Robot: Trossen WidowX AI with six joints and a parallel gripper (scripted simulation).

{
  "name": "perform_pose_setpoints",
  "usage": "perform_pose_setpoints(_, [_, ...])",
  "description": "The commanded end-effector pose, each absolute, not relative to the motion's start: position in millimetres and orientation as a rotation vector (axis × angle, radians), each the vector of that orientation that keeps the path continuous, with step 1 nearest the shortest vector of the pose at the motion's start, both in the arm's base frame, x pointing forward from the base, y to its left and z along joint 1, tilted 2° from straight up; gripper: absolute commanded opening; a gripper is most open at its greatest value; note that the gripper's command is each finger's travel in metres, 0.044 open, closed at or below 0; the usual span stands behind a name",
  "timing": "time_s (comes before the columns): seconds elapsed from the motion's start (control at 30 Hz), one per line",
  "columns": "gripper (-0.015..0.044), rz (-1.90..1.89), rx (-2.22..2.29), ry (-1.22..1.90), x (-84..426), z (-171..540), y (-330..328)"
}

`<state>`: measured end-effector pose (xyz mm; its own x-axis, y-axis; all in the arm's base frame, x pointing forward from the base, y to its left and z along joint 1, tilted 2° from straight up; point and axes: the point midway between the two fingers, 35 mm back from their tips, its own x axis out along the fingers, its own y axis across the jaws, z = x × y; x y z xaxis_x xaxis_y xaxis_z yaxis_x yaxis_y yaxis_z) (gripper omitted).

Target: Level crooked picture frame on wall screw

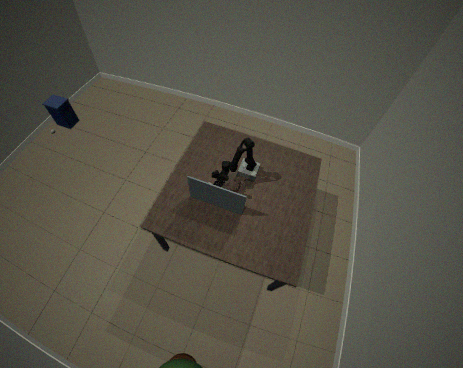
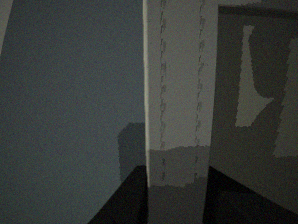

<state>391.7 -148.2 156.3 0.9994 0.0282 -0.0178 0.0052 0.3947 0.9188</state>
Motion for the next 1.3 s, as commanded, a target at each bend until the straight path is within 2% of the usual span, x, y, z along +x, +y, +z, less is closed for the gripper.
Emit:
perform_pose_setpoints(0.0, [0.0, 0.022, 1.167, 0.032, 392.0, 155.8, -148.4])
perform_pose_setpoints(1.27, [0.0, 0.017, 1.265, 0.032, 391.7, 153.7, -150.0])
